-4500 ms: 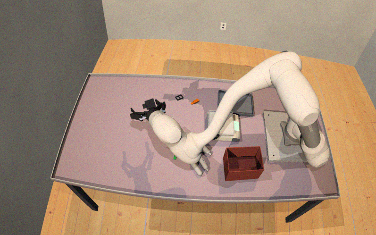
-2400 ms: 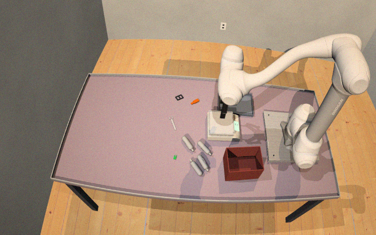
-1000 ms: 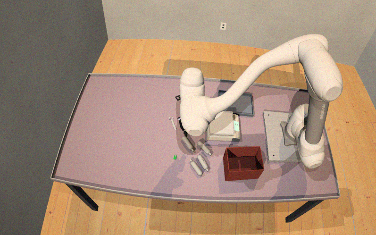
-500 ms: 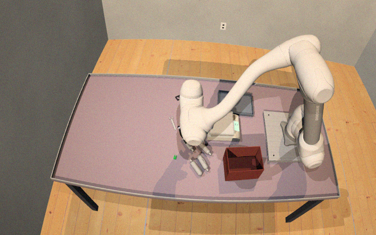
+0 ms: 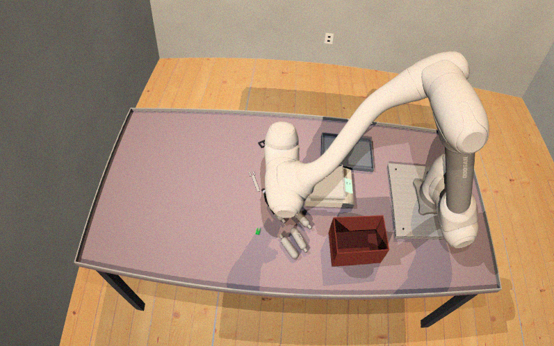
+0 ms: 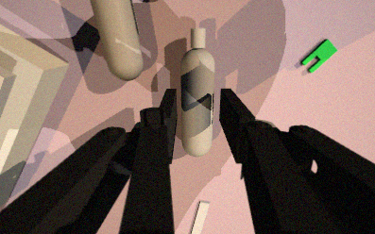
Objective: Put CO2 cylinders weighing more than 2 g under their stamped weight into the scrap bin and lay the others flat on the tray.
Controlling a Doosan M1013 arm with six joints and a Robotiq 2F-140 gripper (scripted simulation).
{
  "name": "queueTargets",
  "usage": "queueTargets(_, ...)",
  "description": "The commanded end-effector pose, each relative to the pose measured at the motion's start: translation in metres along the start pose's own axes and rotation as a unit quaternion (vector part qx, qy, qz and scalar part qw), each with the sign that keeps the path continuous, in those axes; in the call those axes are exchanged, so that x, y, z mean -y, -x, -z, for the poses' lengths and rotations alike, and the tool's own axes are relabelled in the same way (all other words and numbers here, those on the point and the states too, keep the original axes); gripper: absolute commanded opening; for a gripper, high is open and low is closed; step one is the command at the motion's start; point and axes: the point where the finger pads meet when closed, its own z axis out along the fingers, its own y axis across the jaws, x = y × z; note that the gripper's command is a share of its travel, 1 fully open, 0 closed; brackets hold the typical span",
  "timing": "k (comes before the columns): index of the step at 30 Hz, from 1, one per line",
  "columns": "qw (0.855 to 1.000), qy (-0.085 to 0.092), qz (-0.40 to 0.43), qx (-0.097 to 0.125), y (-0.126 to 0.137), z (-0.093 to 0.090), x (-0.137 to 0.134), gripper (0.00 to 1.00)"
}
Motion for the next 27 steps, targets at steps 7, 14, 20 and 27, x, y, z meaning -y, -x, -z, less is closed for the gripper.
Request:
queueTargets(7,1.000,0.001,0.000,0.000,0.000,0.000,0.000,0.31)
queueTargets(14,1.000,0.001,0.000,0.000,0.000,-0.002,0.000,0.31)
queueTargets(20,1.000,0.001,0.000,0.000,0.000,-0.005,0.000,0.31)
queueTargets(27,1.000,0.001,0.000,0.000,0.000,-0.011,0.000,0.31)
